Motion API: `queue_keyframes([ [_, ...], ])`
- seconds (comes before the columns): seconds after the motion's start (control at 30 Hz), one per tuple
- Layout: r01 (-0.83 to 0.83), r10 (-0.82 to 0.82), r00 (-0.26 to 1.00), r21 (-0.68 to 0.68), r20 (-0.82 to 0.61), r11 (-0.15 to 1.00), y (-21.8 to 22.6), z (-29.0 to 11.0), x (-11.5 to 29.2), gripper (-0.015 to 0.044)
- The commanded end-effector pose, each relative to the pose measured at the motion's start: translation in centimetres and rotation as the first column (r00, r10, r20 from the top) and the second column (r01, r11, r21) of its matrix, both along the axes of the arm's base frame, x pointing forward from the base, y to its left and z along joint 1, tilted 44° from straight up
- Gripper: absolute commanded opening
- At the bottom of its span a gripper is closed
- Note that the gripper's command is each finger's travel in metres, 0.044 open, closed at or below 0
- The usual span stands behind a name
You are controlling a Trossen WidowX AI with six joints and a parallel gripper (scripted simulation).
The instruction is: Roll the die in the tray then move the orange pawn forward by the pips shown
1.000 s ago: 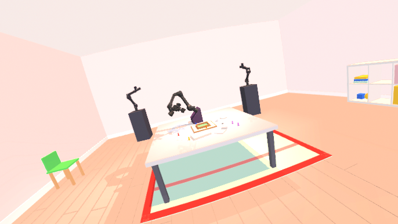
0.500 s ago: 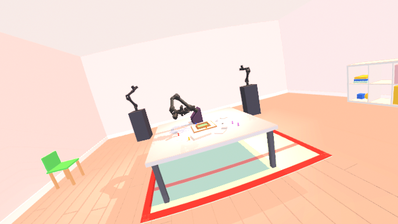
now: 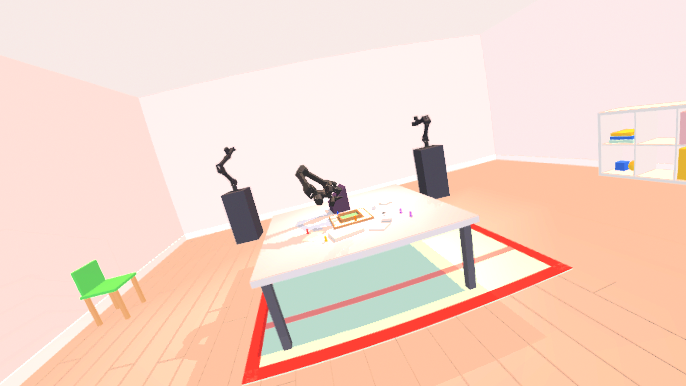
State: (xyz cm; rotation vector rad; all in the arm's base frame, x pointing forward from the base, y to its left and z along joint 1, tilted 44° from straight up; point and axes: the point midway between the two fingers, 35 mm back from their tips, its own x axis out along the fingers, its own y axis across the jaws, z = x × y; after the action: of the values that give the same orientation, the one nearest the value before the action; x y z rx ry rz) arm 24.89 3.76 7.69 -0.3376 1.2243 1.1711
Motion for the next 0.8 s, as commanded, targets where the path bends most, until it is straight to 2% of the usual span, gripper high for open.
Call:
queue_keyframes([
  [0.0, 0.131, -0.218, 0.945, -0.330, -0.243, 0.935, 3.2, -5.9, 0.0, 0.0275],
  [0.2, 0.188, -0.359, 0.899, -0.521, -0.251, 0.833, 5.5, -9.5, -0.8, 0.0275],
  [0.33, 0.245, -0.474, 0.861, -0.663, -0.187, 0.707, 6.7, -12.1, -1.5, 0.0275],
  [0.57, 0.401, -0.621, 0.781, -0.817, 0.068, 0.414, 8.5, -16.4, -2.7, 0.0275],
  [0.77, 0.581, -0.651, 0.674, -0.795, 0.350, 0.174, 9.7, -19.7, -4.0, 0.0275],
])
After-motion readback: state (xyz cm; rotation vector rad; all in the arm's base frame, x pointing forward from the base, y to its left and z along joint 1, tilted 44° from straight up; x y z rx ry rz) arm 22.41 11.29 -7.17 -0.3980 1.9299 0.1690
